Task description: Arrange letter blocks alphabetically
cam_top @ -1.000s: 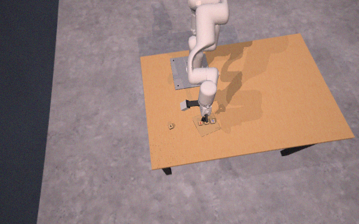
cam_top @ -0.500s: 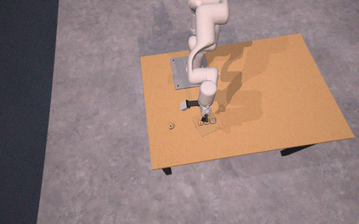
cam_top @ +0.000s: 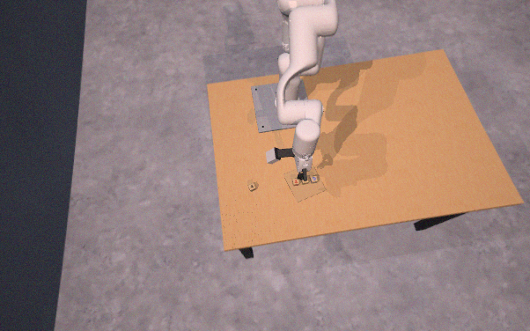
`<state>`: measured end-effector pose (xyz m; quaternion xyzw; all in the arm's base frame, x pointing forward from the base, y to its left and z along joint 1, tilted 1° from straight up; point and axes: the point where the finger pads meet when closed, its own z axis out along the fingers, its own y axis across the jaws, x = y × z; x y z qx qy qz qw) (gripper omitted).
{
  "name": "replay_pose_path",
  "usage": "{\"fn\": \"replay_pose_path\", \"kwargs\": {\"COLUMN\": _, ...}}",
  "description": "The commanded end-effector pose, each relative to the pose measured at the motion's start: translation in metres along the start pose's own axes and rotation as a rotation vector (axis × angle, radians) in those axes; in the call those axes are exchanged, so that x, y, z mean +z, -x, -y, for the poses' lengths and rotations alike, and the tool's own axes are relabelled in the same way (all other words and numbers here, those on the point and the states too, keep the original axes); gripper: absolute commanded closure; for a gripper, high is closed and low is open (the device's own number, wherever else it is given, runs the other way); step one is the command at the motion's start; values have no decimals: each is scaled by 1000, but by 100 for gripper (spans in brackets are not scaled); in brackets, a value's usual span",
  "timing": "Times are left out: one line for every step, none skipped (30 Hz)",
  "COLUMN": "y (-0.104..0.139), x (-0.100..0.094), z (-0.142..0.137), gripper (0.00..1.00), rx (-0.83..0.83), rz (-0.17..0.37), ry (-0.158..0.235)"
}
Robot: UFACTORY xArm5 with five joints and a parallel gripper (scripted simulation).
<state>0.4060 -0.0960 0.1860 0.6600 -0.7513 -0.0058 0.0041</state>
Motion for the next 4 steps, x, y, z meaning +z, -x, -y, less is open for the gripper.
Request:
{"fn": "replay_pose_path", "kwargs": {"y": 0, "x": -1, "z": 1, "gripper": 0, "rx": 0, "rz": 0, "ry": -4}}
{"fn": "replay_pose_path", "kwargs": {"y": 0, "x": -1, "z": 1, "gripper": 0, "rx": 0, "rz": 0, "ry": -4}}
{"fn": "replay_pose_path", "kwargs": {"y": 0, "x": -1, "z": 1, "gripper": 0, "rx": 0, "rz": 0, "ry": -4}}
{"fn": "replay_pose_path", "kwargs": {"y": 0, "x": -1, "z": 1, "gripper": 0, "rx": 0, "rz": 0, "ry": -4}}
